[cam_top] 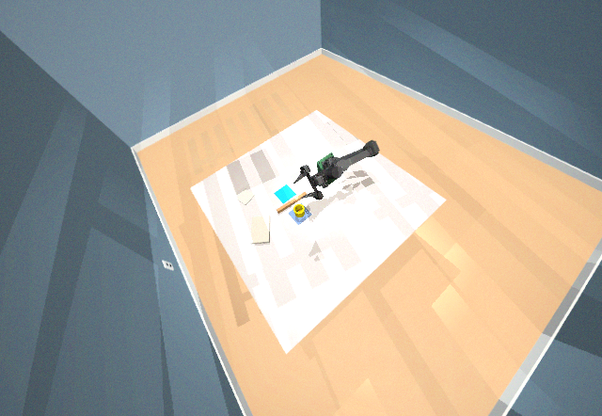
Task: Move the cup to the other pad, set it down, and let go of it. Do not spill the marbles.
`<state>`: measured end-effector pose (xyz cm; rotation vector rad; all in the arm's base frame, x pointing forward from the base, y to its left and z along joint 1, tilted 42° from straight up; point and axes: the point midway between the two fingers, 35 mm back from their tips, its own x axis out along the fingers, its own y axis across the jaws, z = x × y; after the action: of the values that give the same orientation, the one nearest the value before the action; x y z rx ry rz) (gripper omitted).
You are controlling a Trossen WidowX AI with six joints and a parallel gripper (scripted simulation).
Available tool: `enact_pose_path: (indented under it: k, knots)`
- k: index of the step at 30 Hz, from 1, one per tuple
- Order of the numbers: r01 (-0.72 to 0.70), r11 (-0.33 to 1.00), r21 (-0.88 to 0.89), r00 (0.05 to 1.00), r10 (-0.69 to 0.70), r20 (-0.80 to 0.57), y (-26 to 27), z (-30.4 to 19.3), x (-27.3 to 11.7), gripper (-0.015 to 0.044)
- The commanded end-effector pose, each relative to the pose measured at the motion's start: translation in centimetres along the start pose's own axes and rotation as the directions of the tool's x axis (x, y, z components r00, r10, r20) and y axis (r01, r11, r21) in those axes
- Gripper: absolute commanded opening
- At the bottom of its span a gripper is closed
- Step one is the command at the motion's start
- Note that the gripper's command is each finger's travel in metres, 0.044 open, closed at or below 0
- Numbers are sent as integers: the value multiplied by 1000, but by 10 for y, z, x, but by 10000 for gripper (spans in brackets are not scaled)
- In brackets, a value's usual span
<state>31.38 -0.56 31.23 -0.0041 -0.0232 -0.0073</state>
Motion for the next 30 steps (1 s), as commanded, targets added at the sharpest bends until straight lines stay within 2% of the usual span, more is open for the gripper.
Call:
enact_pose_path:
  k: [1,5,9,14,18,22,24,30]
  knots:
    - [-6,1000,8,1000,6,-13,1,-3,2,374]
    - [-71,980,187,956,120,-267,18,-58,26,269]
    - [-14,909,417,805,257,-535,39,-125,35,167]
    - [252,758,602,508,426,-749,66,-194,25,167]
    - [550,608,573,232,548,-804,87,-236,6,167]
    - [809,456,370,-20,651,-759,107,-263,-16,167]
    - [844,431,319,-59,667,-743,111,-266,-20,167]
    - [844,431,319,-59,667,-743,111,-266,-20,167]
